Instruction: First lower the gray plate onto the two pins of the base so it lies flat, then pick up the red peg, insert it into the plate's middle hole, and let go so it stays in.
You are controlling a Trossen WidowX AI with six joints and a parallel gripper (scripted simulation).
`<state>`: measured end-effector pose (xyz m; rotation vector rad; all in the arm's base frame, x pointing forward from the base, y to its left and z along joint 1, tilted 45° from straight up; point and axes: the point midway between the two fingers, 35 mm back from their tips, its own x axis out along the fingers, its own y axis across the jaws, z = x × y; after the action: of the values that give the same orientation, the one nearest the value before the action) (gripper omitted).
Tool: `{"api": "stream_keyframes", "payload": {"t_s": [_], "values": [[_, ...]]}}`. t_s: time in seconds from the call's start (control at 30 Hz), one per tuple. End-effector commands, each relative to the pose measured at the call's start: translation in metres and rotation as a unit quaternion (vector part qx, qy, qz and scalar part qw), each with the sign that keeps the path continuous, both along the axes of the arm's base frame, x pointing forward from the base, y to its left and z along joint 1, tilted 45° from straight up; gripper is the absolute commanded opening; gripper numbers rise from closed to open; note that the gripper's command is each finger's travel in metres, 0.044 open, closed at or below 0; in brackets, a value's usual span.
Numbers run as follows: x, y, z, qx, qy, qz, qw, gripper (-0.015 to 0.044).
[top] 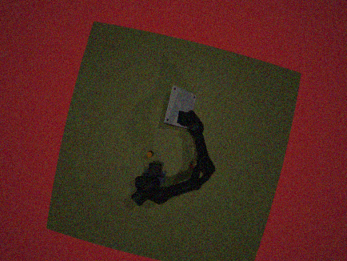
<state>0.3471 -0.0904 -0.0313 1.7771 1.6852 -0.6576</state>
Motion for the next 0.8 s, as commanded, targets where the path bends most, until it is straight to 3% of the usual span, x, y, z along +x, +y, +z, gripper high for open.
{"api": "stream_keyframes", "payload": {"t_s": [0.0,0.77], "values": [[0.000,-0.001,-0.001,-0.002,-0.002,0.003,1.000,0.0000],[0.000,0.010,-0.013,-0.002,-0.002,0.003,1.000,0.0000]]}}
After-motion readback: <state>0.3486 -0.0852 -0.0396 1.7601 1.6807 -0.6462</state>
